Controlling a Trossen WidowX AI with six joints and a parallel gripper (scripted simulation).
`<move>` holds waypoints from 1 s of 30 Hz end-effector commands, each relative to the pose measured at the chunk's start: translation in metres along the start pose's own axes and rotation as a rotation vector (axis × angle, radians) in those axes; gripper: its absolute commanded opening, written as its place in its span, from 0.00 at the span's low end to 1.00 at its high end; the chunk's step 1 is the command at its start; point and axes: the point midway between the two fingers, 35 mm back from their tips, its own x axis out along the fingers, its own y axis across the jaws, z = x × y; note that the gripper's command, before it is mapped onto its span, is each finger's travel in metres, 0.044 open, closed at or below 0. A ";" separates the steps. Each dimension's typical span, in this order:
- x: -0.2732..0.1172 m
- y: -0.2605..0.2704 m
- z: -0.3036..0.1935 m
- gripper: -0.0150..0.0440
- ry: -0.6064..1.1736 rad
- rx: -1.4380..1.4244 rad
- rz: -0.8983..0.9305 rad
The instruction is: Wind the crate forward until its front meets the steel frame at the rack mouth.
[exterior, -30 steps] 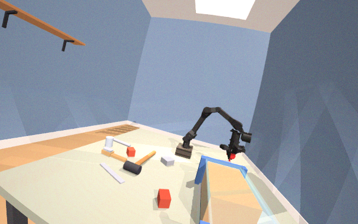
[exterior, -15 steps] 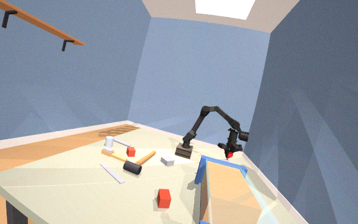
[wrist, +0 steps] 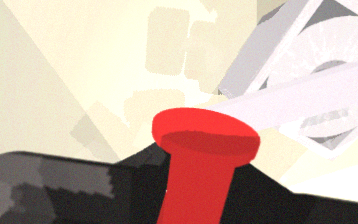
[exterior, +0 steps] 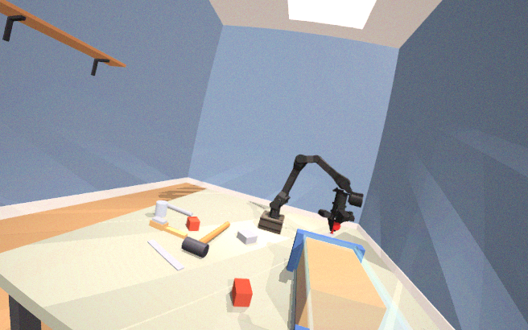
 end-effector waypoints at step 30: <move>0.000 -0.035 -0.039 0.25 0.029 -0.004 -0.016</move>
